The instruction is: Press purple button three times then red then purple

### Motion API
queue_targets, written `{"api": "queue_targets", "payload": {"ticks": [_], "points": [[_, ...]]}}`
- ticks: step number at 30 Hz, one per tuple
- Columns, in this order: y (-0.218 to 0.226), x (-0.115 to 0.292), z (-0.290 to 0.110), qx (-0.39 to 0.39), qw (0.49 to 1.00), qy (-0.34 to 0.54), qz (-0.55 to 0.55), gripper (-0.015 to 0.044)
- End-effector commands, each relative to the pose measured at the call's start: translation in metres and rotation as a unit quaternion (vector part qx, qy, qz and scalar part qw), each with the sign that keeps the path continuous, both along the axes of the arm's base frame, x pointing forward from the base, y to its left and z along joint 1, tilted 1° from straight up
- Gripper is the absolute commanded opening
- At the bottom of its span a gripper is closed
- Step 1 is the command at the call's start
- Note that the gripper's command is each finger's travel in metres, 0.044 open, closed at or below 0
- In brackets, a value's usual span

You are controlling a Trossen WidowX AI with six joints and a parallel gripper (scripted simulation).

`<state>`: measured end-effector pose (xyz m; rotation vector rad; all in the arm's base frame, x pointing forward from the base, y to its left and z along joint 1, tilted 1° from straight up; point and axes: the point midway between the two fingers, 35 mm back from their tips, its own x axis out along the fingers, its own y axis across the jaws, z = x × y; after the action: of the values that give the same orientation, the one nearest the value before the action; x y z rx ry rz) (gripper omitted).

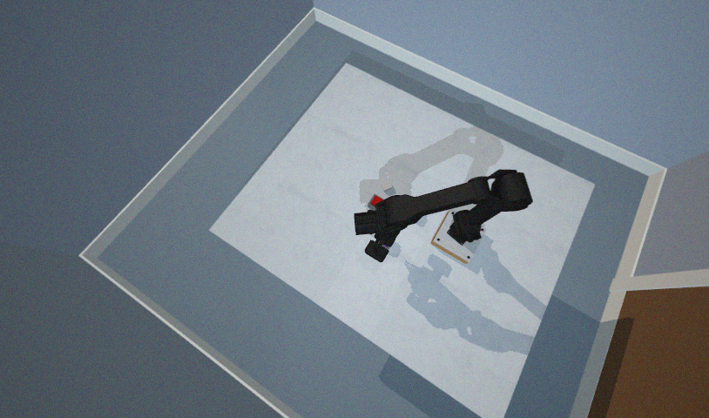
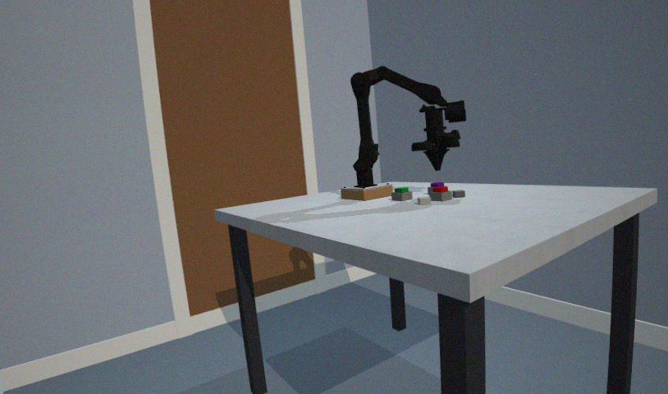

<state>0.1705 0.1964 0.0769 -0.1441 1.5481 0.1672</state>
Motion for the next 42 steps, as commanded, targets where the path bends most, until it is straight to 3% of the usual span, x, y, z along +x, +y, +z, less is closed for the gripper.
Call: {"api": "queue_targets", "payload": {"ticks": [1, 23, 42], "points": [[-0.003, -0.003, -0.017, -0.005, 1.0, 0.004, -0.003, 0.002], [-0.003, -0.003, -0.049, -0.005, 1.0, 0.004, -0.003, 0.002], [-0.003, -0.003, -0.05, -0.005, 1.0, 0.004, -0.003, 0.002]]}}
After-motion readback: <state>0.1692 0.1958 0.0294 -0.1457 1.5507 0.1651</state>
